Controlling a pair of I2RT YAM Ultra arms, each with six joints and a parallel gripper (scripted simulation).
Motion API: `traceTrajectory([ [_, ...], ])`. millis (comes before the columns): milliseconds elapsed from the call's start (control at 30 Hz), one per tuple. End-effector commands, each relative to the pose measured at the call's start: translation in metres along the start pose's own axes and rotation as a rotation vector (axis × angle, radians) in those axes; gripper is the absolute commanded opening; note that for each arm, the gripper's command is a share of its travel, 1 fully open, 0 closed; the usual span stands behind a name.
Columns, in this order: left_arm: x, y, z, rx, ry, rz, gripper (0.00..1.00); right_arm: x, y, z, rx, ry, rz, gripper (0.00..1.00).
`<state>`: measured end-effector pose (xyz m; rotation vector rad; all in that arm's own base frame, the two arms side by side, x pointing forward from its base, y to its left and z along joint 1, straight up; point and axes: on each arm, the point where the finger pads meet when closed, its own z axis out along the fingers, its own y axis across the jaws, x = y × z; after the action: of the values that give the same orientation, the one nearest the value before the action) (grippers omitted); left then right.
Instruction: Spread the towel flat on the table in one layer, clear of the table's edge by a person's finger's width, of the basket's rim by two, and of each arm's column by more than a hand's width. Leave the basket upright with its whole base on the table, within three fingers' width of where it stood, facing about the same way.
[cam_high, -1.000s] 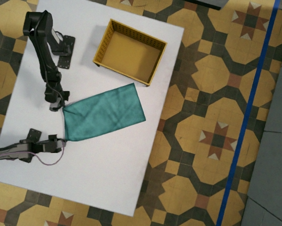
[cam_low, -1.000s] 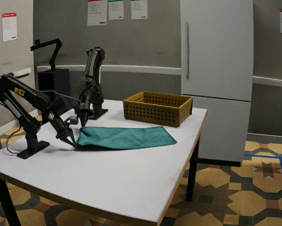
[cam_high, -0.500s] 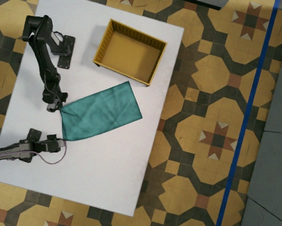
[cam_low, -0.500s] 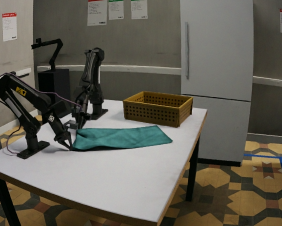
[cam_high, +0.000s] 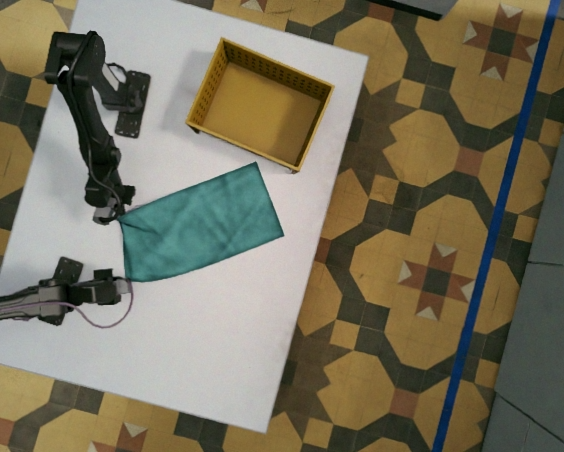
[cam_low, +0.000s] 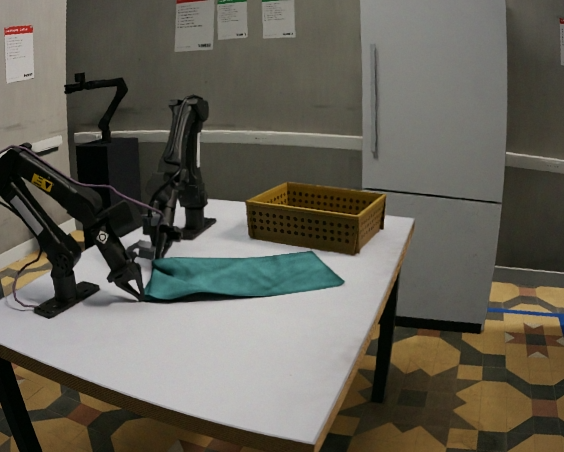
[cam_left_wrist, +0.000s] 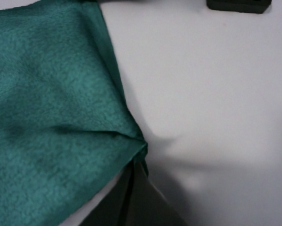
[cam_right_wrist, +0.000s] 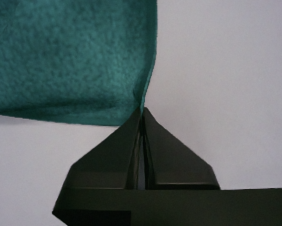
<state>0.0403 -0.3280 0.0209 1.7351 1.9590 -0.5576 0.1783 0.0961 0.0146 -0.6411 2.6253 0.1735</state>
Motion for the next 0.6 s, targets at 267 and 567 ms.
traceTrajectory([
  [267,-0.022,0.001,-0.016,0.008,-0.025,0.002,0.00,-0.019,-0.001,-0.024,0.028,-0.045,0.006,0.00],
  [567,-0.022,-0.006,-0.006,0.001,0.011,0.003,0.00,-0.014,-0.008,-0.029,0.017,-0.045,-0.002,0.00],
])
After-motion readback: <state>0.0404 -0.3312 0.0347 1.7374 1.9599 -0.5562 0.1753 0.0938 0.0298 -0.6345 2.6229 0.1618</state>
